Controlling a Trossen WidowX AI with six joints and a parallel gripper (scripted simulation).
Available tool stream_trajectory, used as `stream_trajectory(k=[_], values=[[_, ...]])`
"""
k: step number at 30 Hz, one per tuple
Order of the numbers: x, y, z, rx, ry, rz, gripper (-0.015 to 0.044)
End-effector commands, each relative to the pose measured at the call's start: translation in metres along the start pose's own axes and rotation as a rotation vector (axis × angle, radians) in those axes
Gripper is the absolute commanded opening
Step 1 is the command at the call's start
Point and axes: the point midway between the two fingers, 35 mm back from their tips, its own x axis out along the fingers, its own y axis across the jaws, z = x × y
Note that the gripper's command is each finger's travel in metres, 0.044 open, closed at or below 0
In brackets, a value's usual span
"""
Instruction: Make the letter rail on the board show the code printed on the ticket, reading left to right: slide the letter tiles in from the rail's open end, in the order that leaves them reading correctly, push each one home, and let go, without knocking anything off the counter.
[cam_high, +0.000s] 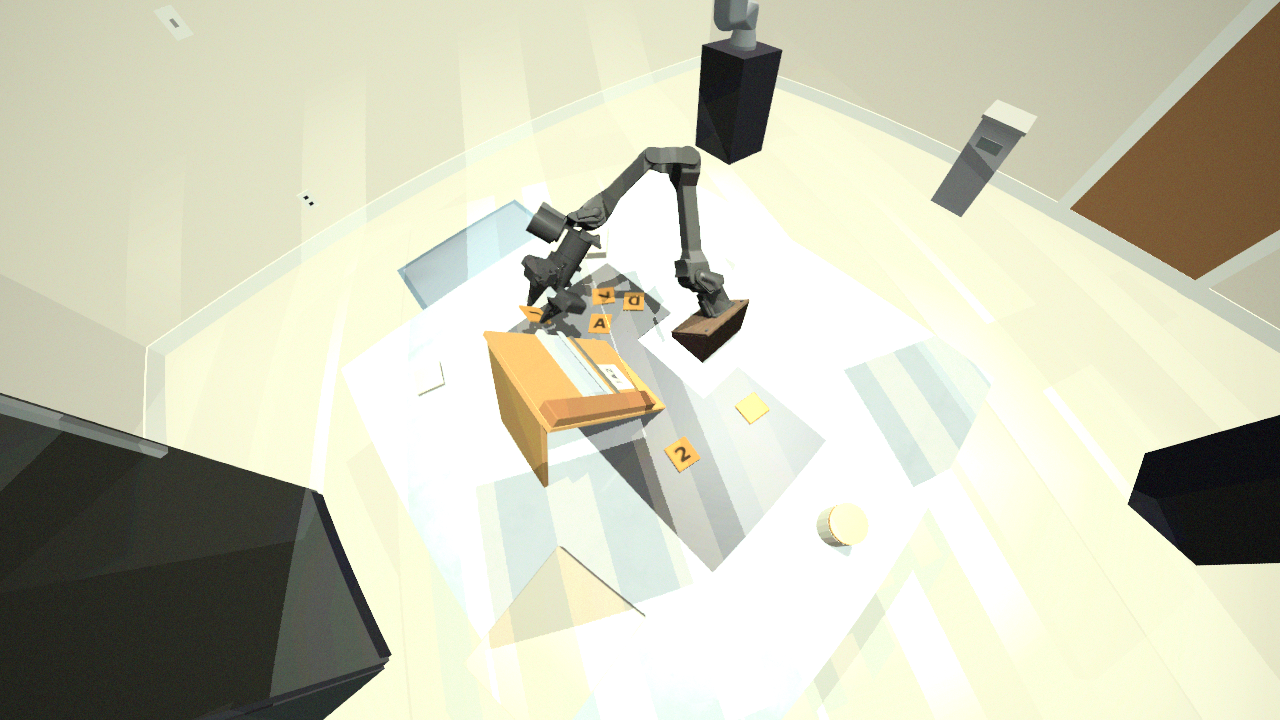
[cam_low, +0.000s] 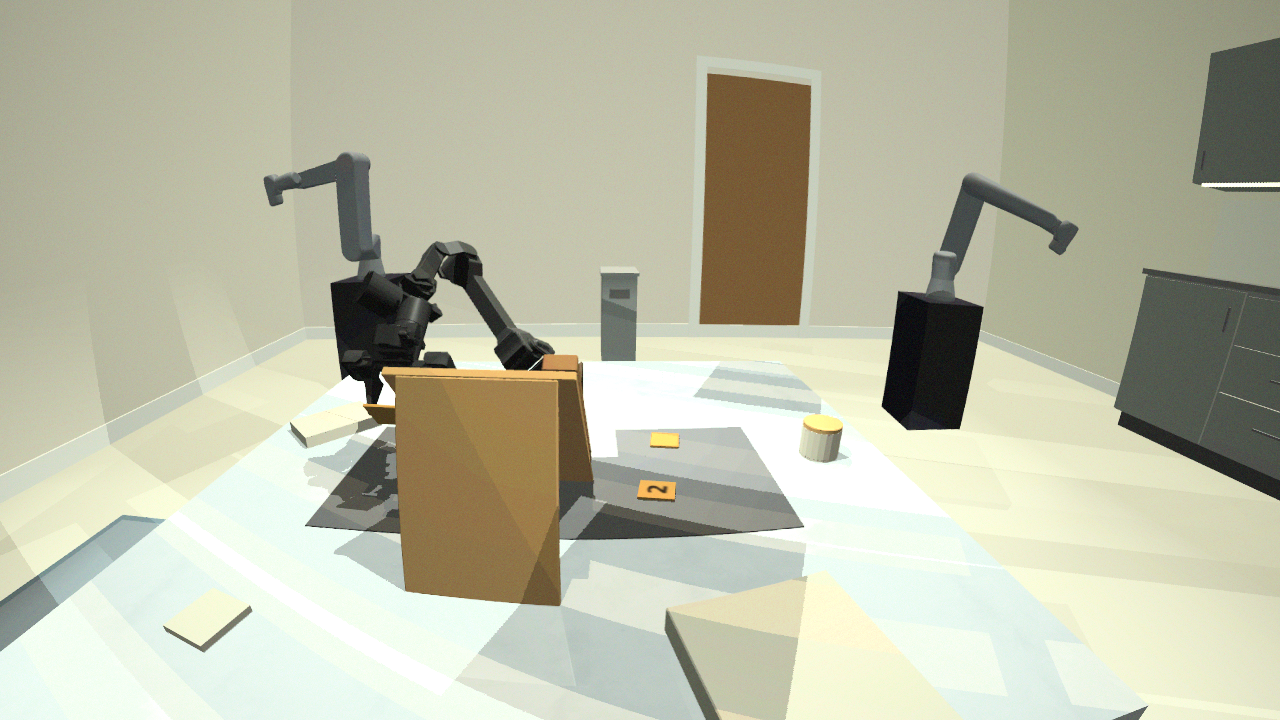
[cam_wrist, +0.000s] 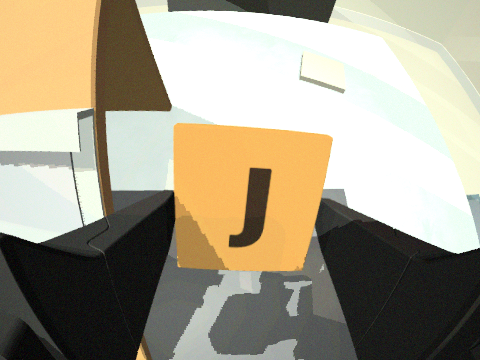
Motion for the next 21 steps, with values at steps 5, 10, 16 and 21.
stream_trajectory(k=[5,10,16,21], values=[[0.001,0.004,-0.001,0.003,0.004,-0.002,0.0000],[0.001,0.007,-0.001,0.004,0.004,-0.002,0.0000],[0.001,0.010,-0.001,0.004,0.004,-0.002,0.0000],[0.001,0.013,-0.001,0.004,0.004,-0.001,0.0000]])
